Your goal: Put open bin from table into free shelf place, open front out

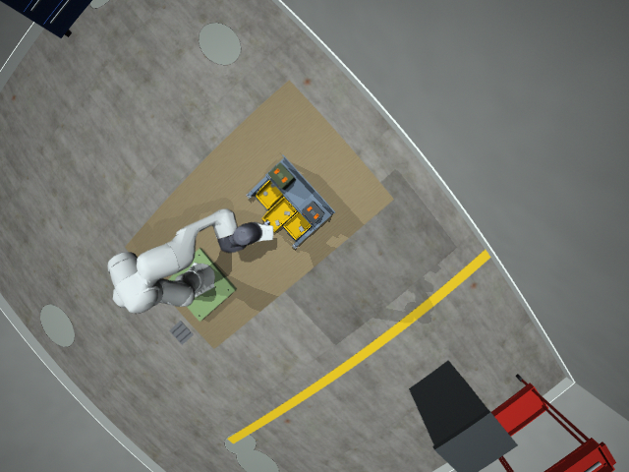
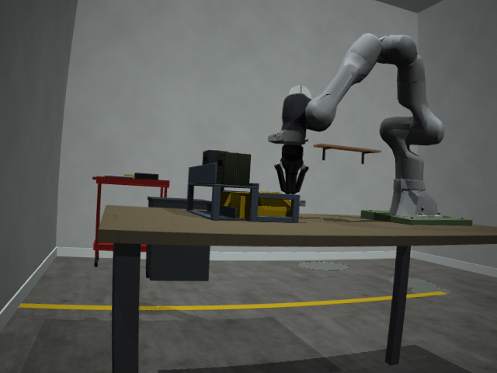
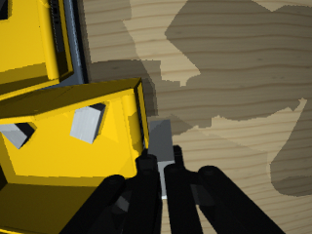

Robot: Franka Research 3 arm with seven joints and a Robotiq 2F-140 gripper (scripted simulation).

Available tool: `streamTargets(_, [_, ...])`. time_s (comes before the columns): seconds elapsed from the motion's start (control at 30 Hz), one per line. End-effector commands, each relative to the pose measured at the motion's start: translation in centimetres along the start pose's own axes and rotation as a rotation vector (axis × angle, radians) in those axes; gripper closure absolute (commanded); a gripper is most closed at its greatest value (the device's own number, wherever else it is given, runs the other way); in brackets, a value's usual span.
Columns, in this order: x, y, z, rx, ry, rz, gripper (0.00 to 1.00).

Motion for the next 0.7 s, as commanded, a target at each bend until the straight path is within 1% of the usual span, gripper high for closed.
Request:
streamTargets(0.0, [-0.08,0.01,0.03,-0.002,-0.002,-0.002,1.00])
streamTargets(0.67, [-0.10,-0.27,0.03,-0.002,-0.002,-0.002,1.00])
Point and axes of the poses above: the point where the finger pads meet when closed, its own z axis out along the fingers, its own y axis across the jaws, x = y × z, the point moved 1 cm from there along -z, back along the fingers, and after that the axes turned 6 degrees about z, right-handed, at the moved point
